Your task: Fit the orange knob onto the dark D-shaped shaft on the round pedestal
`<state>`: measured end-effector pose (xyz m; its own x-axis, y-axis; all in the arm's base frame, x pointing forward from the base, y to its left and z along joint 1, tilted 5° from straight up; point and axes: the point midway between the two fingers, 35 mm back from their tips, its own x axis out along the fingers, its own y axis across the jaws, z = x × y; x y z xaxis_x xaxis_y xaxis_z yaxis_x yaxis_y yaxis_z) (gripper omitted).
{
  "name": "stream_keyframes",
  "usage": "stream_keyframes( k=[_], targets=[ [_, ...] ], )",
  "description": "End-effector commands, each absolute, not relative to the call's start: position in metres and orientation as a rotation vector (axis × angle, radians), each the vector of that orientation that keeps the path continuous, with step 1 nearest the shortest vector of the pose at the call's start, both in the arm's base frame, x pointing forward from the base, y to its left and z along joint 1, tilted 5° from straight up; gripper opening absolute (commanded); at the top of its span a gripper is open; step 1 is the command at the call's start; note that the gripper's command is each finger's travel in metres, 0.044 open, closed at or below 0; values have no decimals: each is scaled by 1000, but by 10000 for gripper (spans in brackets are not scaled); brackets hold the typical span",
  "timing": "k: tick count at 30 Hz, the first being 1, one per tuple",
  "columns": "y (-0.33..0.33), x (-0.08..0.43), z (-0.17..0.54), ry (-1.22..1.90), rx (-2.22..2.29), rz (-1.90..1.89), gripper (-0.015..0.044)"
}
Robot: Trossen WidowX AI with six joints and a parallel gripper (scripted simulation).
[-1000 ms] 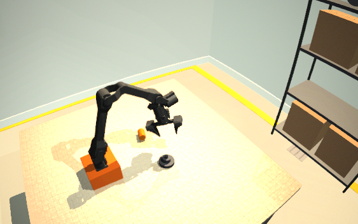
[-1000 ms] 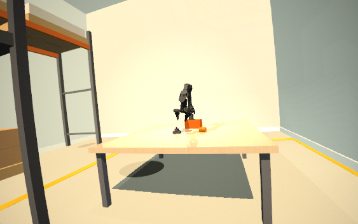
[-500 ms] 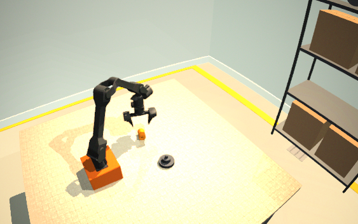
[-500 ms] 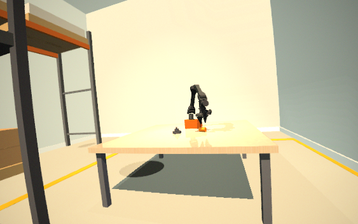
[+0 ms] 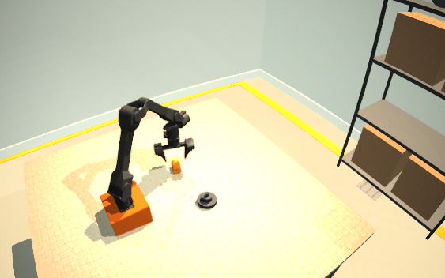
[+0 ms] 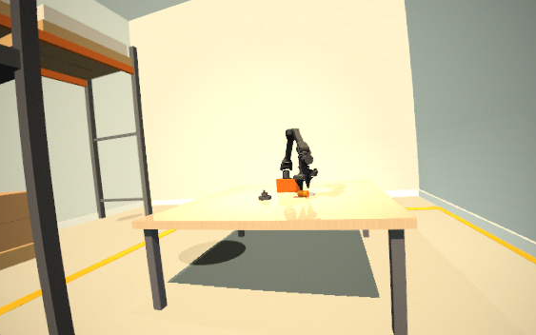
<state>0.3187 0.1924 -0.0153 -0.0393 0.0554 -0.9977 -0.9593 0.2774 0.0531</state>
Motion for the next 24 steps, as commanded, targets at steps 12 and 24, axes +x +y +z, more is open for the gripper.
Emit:
stream_keyframes(
  k=[12,24],
  targets=[
    [194,317,-41,1331,-936,1055,440],
    [194,315,-53,1331,-936,1055,361]
  ],
)
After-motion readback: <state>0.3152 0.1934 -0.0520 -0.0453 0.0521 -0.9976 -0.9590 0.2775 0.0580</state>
